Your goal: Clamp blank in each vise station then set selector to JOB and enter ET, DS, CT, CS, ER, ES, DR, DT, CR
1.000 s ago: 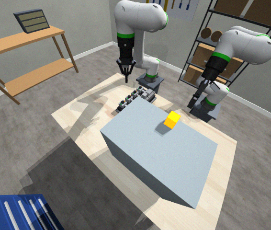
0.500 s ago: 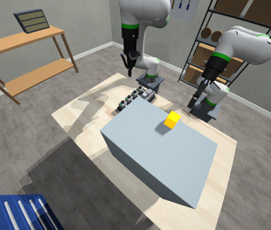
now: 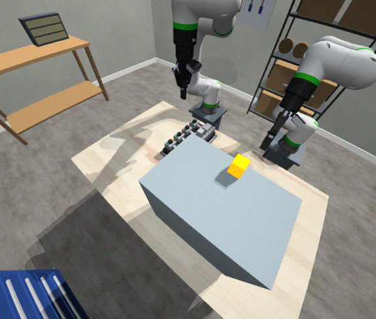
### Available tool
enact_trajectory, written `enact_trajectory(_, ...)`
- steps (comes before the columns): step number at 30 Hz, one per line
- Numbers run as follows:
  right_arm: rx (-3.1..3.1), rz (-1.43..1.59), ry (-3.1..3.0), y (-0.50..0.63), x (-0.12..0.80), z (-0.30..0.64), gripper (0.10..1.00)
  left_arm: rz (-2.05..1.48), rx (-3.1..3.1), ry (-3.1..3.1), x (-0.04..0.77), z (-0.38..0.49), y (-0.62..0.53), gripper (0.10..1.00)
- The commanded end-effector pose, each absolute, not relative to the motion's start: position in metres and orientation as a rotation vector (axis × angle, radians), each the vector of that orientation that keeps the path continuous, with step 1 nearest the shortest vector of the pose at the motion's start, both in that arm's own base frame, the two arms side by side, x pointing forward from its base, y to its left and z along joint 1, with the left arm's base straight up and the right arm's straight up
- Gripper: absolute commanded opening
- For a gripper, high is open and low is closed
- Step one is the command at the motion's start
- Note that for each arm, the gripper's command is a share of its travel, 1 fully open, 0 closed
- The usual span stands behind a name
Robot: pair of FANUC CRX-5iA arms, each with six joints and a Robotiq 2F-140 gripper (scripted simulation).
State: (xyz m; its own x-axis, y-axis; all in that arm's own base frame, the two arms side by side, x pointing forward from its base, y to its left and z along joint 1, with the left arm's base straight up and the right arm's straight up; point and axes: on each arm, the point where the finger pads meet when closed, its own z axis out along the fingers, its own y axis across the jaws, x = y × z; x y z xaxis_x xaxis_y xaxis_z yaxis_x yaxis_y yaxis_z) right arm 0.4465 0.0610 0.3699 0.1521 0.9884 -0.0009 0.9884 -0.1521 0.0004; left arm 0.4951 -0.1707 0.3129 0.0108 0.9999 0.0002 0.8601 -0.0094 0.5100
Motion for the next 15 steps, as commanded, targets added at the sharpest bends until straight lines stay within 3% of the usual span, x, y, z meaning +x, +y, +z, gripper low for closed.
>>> enact_trajectory(1,2.316,0.001,2.122,0.0603,0.4410,0.3750,0.099,0.524,1.928,1.907,0.4954,0.3139,-0.1709,1.000)
enact_trajectory(15,2.233,0.001,2.208,0.0596,0.4343,0.3802,0.099,0.524,1.928,1.907,0.4954,0.3139,-0.1709,1.000)
